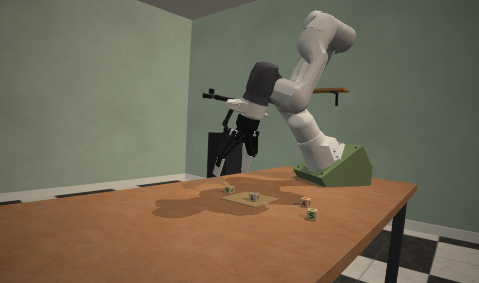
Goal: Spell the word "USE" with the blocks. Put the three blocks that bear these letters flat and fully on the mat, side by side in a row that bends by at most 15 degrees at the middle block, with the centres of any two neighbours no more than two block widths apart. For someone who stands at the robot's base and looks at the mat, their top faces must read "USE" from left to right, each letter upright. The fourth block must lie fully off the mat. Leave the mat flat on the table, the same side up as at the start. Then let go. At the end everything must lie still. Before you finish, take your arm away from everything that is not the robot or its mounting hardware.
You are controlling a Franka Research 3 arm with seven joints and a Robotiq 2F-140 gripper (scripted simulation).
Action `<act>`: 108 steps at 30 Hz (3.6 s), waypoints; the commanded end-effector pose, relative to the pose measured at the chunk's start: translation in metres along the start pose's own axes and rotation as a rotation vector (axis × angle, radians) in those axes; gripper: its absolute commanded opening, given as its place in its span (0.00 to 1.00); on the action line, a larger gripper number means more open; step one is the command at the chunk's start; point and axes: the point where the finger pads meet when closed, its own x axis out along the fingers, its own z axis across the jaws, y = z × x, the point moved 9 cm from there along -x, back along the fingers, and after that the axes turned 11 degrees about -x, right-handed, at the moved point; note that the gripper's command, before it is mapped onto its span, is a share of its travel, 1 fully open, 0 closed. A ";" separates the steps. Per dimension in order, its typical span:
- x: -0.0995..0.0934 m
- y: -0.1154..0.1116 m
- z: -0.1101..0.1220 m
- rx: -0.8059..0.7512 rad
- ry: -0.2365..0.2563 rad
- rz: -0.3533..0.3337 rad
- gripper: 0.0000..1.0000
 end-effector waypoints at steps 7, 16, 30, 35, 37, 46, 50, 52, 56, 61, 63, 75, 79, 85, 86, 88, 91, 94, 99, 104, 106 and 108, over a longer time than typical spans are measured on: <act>0.001 0.001 0.001 0.006 0.001 0.002 1.00; -0.007 0.008 -0.006 0.044 0.034 -0.025 1.00; -0.050 0.029 -0.048 0.220 0.193 -0.172 1.00; -0.071 -0.019 -0.075 0.105 0.180 -0.197 1.00; -0.086 -0.055 -0.089 0.027 0.171 -0.216 1.00; -0.148 -0.191 -0.107 -0.245 0.140 -0.292 1.00; -0.166 -0.227 -0.103 -0.315 0.132 -0.314 1.00; -0.166 -0.227 -0.103 -0.315 0.132 -0.314 1.00; -0.176 -0.244 -0.100 -0.349 0.129 -0.325 1.00; -0.177 -0.247 -0.100 -0.355 0.128 -0.326 1.00; -0.177 -0.247 -0.100 -0.355 0.128 -0.326 1.00; -0.177 -0.247 -0.100 -0.290 0.117 -0.329 1.00; -0.175 -0.247 -0.100 -0.160 0.093 -0.334 1.00; -0.174 -0.247 -0.100 -0.074 0.078 -0.336 1.00; -0.174 -0.247 -0.100 -0.074 0.078 -0.336 1.00; -0.173 -0.247 -0.100 -0.011 0.067 -0.338 1.00; -0.172 -0.247 -0.100 0.040 0.058 -0.339 1.00; -0.171 -0.248 -0.100 0.093 0.048 -0.341 1.00; -0.170 -0.248 -0.100 0.179 0.033 -0.342 1.00; -0.168 -0.249 -0.100 0.257 0.020 -0.344 1.00; -0.168 -0.249 -0.100 0.291 0.014 -0.344 1.00; -0.167 -0.249 -0.100 0.325 0.008 -0.345 1.00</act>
